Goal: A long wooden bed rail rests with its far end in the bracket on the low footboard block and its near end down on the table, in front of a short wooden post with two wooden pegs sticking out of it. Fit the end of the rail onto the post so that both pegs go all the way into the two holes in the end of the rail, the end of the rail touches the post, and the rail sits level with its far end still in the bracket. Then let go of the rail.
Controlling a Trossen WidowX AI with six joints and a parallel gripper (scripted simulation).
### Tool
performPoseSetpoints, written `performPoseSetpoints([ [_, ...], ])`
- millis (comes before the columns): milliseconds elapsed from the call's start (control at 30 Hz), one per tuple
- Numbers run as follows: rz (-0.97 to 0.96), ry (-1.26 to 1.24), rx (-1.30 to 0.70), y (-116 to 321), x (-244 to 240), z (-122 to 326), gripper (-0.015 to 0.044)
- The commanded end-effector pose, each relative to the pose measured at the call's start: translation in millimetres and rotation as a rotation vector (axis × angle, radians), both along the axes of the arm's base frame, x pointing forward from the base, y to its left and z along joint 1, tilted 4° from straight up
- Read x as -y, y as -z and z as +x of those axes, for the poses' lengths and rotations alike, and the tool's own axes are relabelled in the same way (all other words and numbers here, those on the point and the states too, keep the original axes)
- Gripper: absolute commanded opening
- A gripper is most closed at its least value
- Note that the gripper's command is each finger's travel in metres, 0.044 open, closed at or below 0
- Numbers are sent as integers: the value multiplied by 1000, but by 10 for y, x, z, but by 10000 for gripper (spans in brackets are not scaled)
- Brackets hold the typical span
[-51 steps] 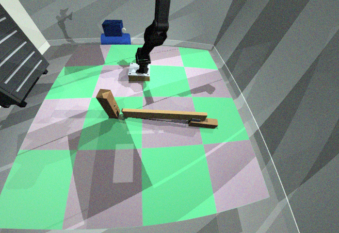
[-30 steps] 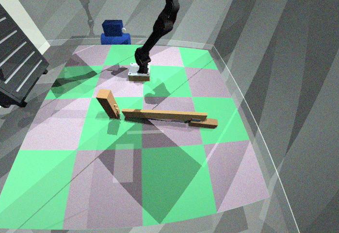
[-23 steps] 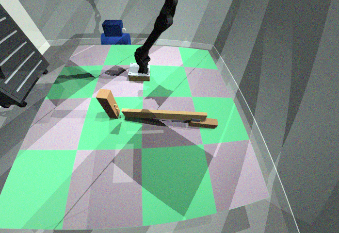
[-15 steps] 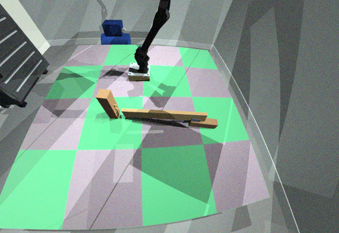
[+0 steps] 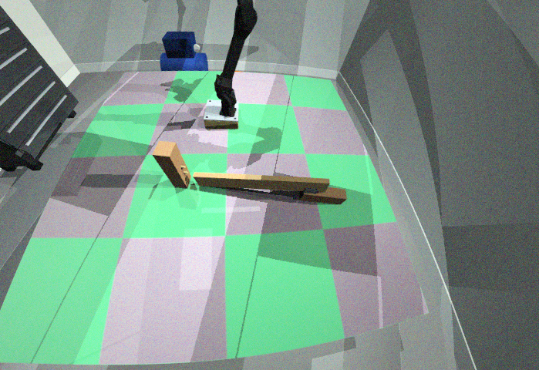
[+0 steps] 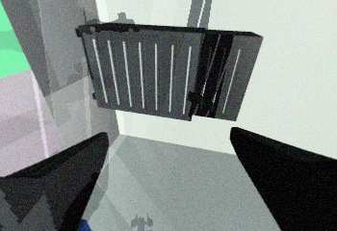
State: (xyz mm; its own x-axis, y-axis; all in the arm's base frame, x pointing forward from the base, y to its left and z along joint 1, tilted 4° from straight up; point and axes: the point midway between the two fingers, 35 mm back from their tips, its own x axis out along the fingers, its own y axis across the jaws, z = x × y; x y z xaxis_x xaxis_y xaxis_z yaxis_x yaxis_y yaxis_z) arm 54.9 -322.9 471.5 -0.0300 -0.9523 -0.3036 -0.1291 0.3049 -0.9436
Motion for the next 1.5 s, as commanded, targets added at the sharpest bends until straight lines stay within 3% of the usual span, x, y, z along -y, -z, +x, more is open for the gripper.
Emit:
performPoseSetpoints([
  [0, 84, -142, -2, 281, 74, 492, 440],
  [433, 302, -498, -24, 1029, -241, 1855, 440],
  [867, 552, -889, -200, 1957, -1265, 2971, 440],
  [1267, 745, -1208, -413, 2806, -2548, 3518, 440],
  [1467, 955, -1274, -667, 3523, -3214, 3332, 440],
])
